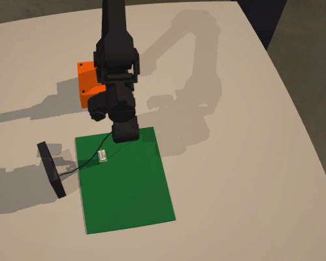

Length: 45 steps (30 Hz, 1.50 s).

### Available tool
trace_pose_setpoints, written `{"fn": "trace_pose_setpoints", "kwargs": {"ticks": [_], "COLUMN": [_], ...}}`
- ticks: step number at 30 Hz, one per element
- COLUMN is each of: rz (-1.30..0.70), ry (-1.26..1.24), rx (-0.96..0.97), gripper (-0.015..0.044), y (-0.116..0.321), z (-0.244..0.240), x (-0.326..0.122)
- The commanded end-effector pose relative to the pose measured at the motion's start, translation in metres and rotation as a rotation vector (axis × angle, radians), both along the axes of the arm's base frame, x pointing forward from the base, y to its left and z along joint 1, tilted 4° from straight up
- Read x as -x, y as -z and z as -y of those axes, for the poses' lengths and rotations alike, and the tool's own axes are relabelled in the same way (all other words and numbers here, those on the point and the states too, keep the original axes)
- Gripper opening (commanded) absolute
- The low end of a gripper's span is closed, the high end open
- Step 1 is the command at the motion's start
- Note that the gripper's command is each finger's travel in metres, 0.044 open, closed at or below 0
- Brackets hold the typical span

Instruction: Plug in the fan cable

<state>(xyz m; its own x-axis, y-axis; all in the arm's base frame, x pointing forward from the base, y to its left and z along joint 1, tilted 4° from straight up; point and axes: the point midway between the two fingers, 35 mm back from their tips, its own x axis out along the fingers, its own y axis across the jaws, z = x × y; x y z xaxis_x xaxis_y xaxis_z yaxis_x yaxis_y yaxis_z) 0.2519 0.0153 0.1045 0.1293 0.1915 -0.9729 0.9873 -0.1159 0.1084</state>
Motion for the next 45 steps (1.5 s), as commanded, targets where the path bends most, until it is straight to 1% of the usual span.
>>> {"fn": "trace_pose_setpoints", "kwargs": {"ticks": [1, 26, 34, 45], "rz": [0.008, 0.046, 0.045, 0.042], "ry": [-0.137, -0.982, -1.007, -1.032], "rx": [0.035, 0.197, 0.209, 0.345], "gripper": [0.0000, 0.0000, 0.0000, 0.0000], "y": [0.000, -0.001, 0.000, 0.016], "z": [0.000, 0.000, 0.000, 0.000], "x": [-0.004, -0.022, -0.023, -0.029]}}
